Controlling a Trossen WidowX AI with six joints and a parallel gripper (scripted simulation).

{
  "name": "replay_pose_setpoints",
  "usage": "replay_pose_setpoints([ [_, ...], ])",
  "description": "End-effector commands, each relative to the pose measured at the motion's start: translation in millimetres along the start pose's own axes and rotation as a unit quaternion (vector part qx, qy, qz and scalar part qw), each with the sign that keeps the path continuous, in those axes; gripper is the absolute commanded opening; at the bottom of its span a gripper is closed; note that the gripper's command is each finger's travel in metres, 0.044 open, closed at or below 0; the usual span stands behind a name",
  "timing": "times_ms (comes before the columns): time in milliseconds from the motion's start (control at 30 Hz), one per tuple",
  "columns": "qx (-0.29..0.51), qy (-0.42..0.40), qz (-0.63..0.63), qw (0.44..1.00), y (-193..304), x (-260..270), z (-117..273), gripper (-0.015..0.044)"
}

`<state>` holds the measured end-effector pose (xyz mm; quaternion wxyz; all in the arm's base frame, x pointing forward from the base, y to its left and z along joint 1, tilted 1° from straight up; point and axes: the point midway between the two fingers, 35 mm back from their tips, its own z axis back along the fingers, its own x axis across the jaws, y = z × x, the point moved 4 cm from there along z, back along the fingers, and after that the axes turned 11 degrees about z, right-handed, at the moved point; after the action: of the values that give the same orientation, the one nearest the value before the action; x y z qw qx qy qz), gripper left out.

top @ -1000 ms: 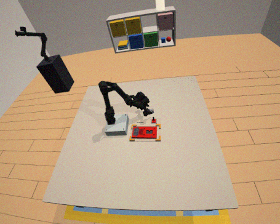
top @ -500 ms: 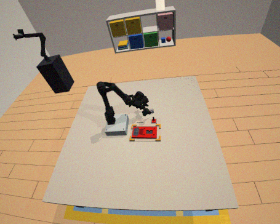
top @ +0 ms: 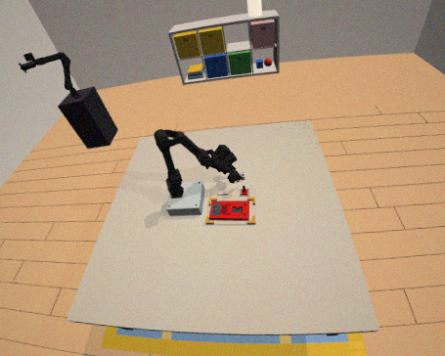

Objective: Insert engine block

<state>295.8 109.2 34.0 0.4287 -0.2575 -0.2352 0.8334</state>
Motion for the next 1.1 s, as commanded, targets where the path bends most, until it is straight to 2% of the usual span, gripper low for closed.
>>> replay_pose_setpoints([
  [0,0.012,-0.006,0.055,0.998,-3,0,-3,0.0440],
  [533,0.059,-0.046,0.318,0.945,-13,-3,-12,0.0440],
  [1067,0.082,-0.109,0.553,0.822,-23,-7,-17,0.0440],
])
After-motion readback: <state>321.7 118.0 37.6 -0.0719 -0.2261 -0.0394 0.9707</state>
